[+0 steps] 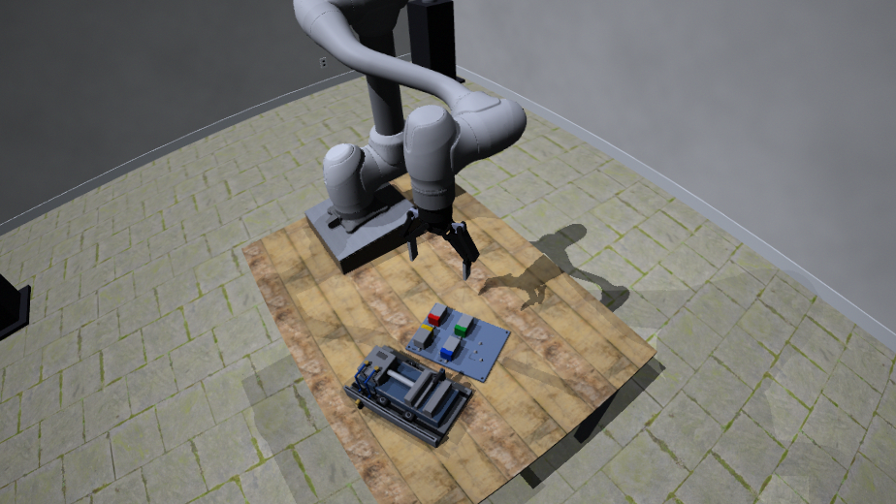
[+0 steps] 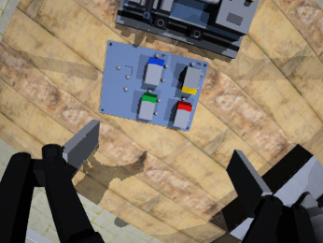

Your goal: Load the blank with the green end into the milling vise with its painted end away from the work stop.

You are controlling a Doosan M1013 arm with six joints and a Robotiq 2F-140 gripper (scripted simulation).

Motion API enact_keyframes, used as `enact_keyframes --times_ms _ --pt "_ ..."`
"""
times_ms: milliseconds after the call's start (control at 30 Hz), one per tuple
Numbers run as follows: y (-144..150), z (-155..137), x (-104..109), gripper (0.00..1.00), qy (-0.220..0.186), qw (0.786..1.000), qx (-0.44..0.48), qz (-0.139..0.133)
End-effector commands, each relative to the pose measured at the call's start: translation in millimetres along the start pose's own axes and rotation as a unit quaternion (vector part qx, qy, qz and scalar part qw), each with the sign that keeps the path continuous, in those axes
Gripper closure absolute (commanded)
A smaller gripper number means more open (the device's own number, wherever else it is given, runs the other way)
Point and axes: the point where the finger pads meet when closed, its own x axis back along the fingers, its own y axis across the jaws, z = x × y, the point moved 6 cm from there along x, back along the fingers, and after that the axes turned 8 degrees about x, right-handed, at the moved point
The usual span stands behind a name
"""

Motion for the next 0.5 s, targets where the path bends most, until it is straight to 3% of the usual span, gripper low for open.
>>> enact_keyframes --times_ms 0,467 --pt "0.1 -0.3 -0.4 0.00 0.000 1.000 0.000 0.000" --pt "0.3 -1.6 -3.2 0.00 0.000 0.996 0.092 0.000"
